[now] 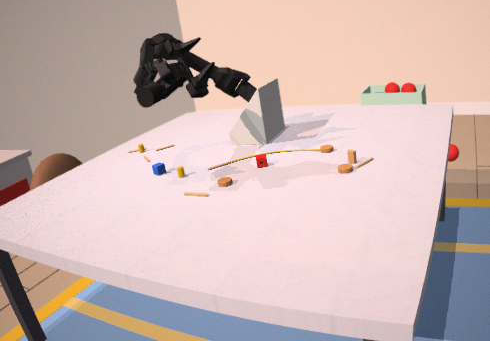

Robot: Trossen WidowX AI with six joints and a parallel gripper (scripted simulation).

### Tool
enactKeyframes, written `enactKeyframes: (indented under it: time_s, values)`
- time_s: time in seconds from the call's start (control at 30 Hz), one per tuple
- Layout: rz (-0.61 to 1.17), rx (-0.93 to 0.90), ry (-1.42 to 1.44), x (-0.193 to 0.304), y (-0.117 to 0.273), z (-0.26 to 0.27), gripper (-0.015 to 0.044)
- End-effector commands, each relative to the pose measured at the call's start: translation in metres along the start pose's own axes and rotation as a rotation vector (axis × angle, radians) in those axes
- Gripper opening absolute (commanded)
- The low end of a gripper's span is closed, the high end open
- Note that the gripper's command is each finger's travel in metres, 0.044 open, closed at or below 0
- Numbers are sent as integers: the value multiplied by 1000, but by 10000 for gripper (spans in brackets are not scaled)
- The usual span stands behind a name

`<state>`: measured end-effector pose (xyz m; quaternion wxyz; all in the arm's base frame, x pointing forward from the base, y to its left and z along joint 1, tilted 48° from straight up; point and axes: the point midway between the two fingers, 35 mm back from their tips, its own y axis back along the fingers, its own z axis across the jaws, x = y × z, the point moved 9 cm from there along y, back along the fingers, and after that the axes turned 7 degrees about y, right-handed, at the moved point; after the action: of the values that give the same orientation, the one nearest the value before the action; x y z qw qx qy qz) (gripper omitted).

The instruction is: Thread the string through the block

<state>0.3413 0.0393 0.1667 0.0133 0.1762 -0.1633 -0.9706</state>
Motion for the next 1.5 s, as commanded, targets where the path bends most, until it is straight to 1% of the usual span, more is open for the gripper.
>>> enactKeyframes:
  time_s: [0.0, 0.03, 0.13, 0.27, 0.4, 0.63, 0.7, 0.83, 0.87, 0.9, 0.93, 1.47]
  values:
    - [0, 0, 0, 0, 0, 0, 426]
    - [0, 0, 0, 0, 0, 0, 440]
    - [75, 80, 42, 5, -12, -13, 440]
    - [304, 276, 169, 23, -40, -45, 440]
    - [574, 445, 318, 43, -64, -76, 440]
    - [1209, 678, 645, 86, -97, -125, 440]
    - [1408, 718, 738, 97, -103, -136, 440]
    - [1904, 769, 939, 121, -115, -155, 440]
    - [2011, 772, 976, 125, -118, -158, 440]
    - [2076, 773, 996, 127, -119, -160, 440]
    - [2097, 773, 1003, 128, -119, -160, 440]
    - [2087, 773, 1000, 128, -120, -160, 440]
